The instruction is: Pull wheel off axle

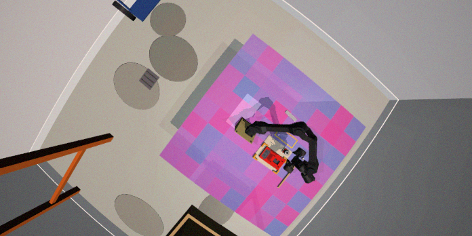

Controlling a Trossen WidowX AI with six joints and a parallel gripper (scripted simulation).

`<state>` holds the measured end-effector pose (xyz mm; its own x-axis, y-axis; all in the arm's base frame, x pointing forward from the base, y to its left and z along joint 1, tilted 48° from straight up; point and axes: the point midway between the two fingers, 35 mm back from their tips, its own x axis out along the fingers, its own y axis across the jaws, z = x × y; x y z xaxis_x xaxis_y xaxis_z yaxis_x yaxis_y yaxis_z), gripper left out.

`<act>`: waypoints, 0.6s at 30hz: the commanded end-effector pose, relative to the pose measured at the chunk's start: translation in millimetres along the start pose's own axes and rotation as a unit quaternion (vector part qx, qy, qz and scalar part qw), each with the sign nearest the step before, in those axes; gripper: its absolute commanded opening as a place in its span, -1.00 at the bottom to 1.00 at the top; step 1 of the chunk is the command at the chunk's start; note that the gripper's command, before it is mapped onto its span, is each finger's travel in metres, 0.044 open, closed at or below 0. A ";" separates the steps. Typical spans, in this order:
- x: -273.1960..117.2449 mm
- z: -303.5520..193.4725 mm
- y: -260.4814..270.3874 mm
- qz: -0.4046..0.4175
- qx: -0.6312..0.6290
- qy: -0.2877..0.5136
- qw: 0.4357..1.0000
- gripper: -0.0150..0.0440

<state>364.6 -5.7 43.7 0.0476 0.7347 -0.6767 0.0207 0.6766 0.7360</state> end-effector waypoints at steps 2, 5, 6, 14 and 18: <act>37.0 -0.3 1.1 0.003 0.003 0.005 1.000 0.53; 61.9 -2.1 2.0 0.004 0.003 0.005 1.000 0.53; 66.2 -2.6 1.9 0.005 0.003 0.005 1.000 0.53; 64.3 -3.3 1.4 0.003 0.000 0.008 1.000 0.35; 64.3 -3.3 1.4 0.003 0.000 0.008 1.000 0.12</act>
<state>364.9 42.2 1.1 0.0341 0.7388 -0.6730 0.0219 0.6727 0.7396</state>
